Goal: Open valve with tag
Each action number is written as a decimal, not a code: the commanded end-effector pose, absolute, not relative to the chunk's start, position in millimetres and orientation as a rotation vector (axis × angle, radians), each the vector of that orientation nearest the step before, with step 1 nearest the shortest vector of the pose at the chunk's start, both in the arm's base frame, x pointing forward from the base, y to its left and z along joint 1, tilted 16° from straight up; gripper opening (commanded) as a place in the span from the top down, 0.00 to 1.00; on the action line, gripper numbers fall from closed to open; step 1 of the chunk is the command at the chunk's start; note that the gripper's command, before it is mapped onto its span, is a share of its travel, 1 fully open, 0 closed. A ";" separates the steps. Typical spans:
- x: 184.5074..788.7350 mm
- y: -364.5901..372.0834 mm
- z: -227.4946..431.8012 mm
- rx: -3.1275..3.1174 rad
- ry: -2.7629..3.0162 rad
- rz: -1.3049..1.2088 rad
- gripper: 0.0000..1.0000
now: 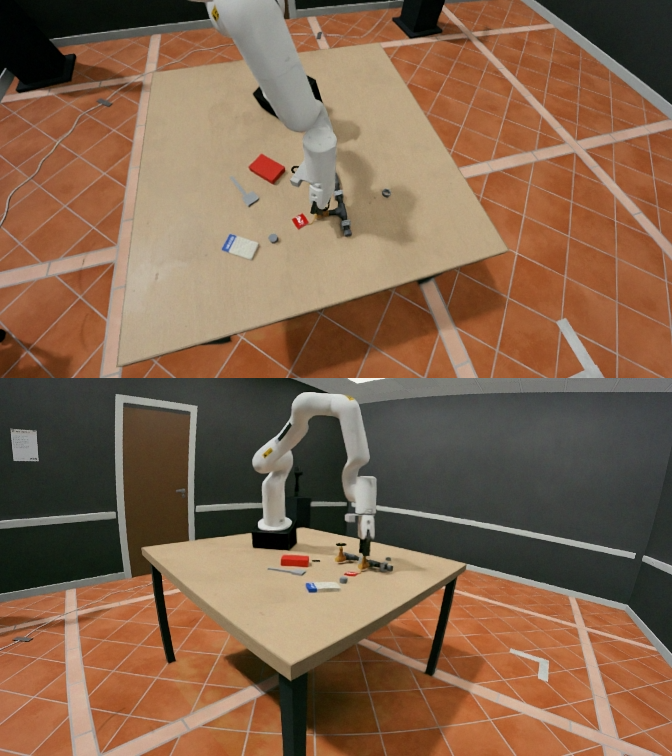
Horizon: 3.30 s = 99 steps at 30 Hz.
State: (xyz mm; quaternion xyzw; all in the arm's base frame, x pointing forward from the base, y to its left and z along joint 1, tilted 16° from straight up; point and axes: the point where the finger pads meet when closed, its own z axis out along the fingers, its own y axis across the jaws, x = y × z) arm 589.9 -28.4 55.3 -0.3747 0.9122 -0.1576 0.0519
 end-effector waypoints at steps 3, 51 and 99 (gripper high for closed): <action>590.7 -28.3 56.0 -1.139 2.773 -0.480 1.00; 590.7 -28.3 56.0 -2.497 1.934 -0.534 1.00; 590.7 -28.3 56.0 -3.284 -1.024 -0.231 1.00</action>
